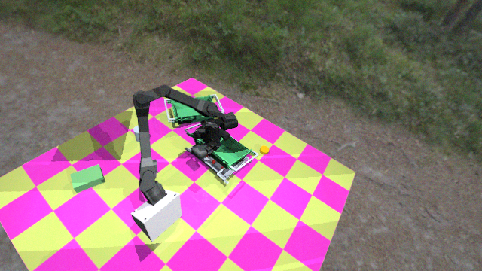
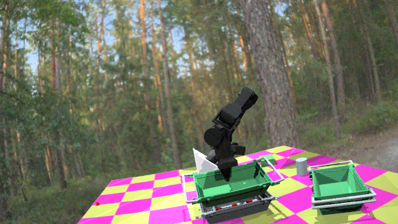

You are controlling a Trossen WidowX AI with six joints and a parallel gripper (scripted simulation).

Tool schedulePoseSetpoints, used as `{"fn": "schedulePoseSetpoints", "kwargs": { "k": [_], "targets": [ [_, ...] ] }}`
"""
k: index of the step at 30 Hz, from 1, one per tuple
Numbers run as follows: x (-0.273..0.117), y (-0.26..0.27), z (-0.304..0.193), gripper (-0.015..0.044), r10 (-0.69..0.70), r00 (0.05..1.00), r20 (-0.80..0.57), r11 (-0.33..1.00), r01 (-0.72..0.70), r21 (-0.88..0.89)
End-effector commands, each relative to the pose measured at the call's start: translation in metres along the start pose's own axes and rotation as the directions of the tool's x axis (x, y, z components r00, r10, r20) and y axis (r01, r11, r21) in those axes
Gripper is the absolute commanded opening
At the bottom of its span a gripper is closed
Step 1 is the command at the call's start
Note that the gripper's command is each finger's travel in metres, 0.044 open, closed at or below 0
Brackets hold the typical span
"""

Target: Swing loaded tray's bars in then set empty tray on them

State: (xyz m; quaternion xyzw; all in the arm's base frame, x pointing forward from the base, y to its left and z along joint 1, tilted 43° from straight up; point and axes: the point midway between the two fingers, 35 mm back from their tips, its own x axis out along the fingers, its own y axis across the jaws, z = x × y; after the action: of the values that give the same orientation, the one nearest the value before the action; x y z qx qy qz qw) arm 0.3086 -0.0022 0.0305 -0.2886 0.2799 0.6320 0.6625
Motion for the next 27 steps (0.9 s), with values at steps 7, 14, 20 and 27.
{"fn": "schedulePoseSetpoints", "kwargs": {
  "k": [7,14,20,27],
  "targets": [
    [0.0116,0.0058,0.0025,0.0,0.019,1.0,-0.001,1.0,-0.019,-0.004],
    [0.0116,0.0058,0.0025,0.0,0.019,1.0,-0.001,1.0,-0.019,-0.004],
    [0.0116,0.0058,0.0025,0.0,0.019,1.0,-0.001,1.0,-0.019,-0.004],
    [0.0119,0.0059,0.0025,0.0,0.019,1.0,-0.001,1.0,-0.019,-0.004]
  ]
}}
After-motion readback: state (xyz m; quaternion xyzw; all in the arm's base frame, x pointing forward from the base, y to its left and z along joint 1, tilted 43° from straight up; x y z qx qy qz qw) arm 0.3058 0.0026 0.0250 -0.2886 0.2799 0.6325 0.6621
